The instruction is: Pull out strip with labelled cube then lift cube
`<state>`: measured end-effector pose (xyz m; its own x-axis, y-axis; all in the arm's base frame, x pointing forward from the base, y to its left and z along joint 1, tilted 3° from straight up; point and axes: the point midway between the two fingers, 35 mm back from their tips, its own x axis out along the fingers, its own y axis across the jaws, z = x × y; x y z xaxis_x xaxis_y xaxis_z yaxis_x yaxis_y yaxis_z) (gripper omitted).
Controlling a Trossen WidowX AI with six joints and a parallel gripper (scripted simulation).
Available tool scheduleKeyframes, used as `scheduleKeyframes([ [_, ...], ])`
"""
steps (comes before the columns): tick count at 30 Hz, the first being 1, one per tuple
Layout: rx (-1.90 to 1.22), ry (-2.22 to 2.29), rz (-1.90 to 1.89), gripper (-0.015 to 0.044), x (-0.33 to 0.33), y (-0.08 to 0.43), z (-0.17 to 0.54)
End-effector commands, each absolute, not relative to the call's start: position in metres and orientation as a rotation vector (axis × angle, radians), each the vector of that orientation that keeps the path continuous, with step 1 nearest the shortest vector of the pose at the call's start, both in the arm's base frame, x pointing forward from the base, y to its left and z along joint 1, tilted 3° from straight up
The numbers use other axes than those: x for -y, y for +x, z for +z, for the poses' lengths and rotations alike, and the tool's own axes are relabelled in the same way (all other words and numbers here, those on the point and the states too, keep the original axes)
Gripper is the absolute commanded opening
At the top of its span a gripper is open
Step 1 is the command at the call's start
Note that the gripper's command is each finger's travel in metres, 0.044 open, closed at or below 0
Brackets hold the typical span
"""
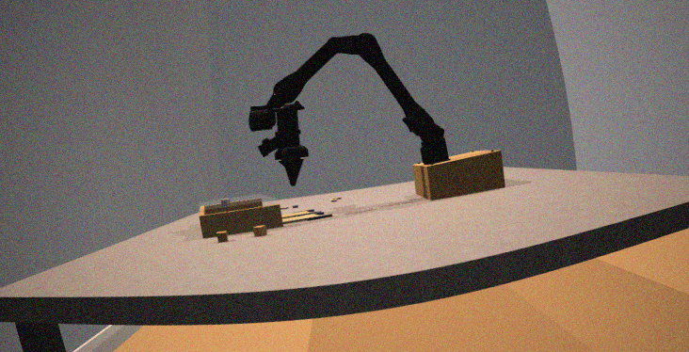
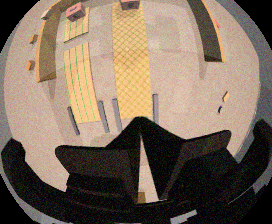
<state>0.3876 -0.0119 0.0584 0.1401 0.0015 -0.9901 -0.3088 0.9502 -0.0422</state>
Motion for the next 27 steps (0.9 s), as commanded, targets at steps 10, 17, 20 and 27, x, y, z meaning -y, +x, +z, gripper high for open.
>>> scheduleKeyframes([
  [10, -1.466, -0.267, 0.252, 0.0000, 0.014, 0.392, 0.042],
  [17, -1.466, -0.267, 0.252, 0.0000, 0.014, 0.393, 0.031],
  [20, -1.466, -0.267, 0.252, 0.0000, 0.013, 0.393, 0.026],
  [27, -1.466, -0.267, 0.252, 0.0000, 0.013, 0.394, 0.014],
])
